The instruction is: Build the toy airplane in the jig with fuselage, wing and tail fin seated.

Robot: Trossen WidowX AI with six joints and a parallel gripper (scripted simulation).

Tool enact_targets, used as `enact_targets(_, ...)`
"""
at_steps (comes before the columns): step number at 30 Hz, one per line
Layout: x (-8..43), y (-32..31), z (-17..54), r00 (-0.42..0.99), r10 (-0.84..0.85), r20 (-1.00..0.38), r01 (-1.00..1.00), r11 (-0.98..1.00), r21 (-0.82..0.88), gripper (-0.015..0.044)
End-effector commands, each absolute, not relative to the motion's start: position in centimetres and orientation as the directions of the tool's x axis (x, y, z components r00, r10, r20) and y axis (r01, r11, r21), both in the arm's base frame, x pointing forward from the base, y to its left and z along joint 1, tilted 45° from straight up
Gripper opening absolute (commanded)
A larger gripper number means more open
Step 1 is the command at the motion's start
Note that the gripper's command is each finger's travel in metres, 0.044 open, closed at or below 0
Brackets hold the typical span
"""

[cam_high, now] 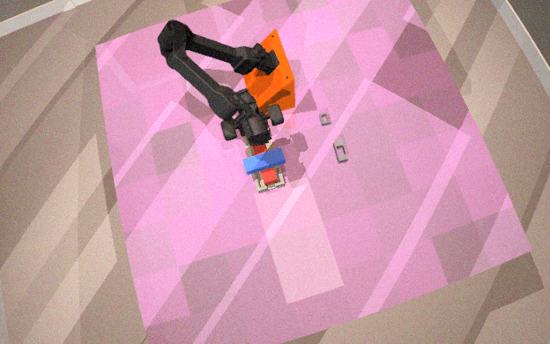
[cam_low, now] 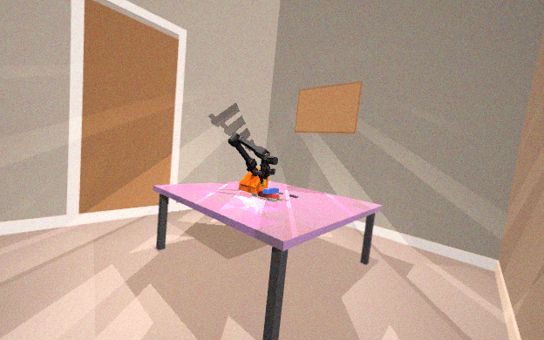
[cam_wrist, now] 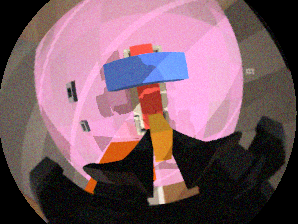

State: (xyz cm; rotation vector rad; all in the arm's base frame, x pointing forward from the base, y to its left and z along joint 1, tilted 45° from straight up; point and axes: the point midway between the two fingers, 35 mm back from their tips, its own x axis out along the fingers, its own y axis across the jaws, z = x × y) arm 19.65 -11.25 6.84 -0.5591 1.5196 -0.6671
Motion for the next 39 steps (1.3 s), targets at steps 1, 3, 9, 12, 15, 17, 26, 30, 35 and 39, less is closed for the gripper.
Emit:
enact_targets(1,19.7,-11.7,6.5,-0.059,-0.705,-0.707,0.044,0.706,-0.707,0.0066)
enact_targets(3,19.7,-11.9,6.3,-0.059,-0.704,-0.707,0.044,0.706,-0.707,0.0066)
enact_targets(9,19.6,-12.6,5.6,-0.059,-0.704,-0.708,0.044,0.706,-0.707,0.0066)
enact_targets(12,19.6,-12.9,5.3,-0.059,-0.704,-0.707,0.044,0.706,-0.707,0.0066)
enact_targets(15,19.5,-13.2,4.9,-0.059,-0.705,-0.707,0.044,0.706,-0.707,0.0066)
enact_targets(17,19.5,-13.5,4.7,-0.059,-0.705,-0.707,0.044,0.705,-0.708,0.0066)
enact_targets(26,19.4,-14.1,4.2,-0.06,-0.707,-0.705,0.044,0.704,-0.709,0.0066)
enact_targets(30,19.5,-14.0,4.3,-0.057,-0.703,-0.709,0.05,0.707,-0.706,0.0078)
enact_targets(35,19.5,-14.0,4.3,-0.057,-0.703,-0.709,0.05,0.707,-0.706,0.0025)
enact_targets(39,19.5,-14.0,4.3,-0.057,-0.703,-0.709,0.05,0.707,-0.706,0.0)
